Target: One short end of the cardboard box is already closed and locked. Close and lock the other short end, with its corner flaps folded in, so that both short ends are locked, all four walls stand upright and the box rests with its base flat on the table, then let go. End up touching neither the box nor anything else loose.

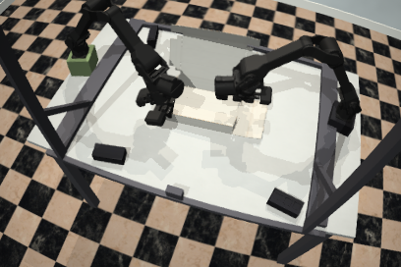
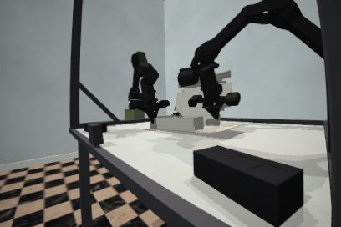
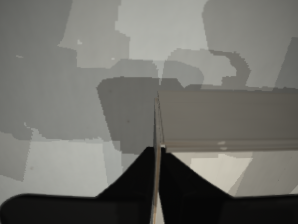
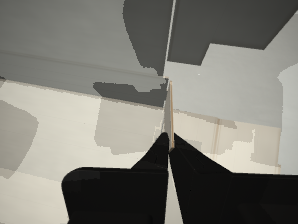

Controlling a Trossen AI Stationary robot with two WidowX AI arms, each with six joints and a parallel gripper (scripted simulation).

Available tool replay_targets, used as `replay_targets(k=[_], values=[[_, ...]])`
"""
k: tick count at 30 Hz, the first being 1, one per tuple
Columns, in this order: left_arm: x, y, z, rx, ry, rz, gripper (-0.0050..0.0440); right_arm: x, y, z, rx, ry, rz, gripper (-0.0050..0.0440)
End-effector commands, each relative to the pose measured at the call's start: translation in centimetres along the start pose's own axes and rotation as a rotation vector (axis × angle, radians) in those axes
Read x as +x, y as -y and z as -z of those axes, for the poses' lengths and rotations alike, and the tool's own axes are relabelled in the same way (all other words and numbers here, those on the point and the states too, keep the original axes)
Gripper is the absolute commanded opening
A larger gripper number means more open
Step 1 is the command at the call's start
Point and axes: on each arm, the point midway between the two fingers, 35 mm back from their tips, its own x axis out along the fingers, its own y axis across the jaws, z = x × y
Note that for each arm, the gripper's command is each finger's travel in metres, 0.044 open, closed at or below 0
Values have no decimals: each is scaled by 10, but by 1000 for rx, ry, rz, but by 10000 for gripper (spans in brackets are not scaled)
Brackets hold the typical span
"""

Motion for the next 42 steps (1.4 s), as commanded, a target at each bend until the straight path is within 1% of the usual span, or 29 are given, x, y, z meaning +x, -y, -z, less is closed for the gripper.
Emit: replay_targets(k=[1, 10, 16, 22, 23, 38, 42], values=[[-10, -2, 8, 1, -26, -14, 4, -7, -8, -4, 43, -9, -9, 0], [-10, -2, 8, 1, -26, -14, 4, -6, -10, -4, 43, -9, -9, 0], [-10, -2, 8, 1, -26, -14, 4, -6, -12, -5, 135, -31, 37, 0], [-10, -2, 8, 1, -26, -14, 4, -6, -13, -5, 152, -34, 46, 147], [-10, -2, 8, 1, -26, -14, 4, -6, -13, -5, 152, -34, 46, 153], [-10, -2, 8, 1, -26, -14, 4, -6, -13, -5, 152, -34, 46, 153], [-10, -2, 8, 1, -26, -14, 4, -11, -13, -5, 156, -34, 48, 153]])
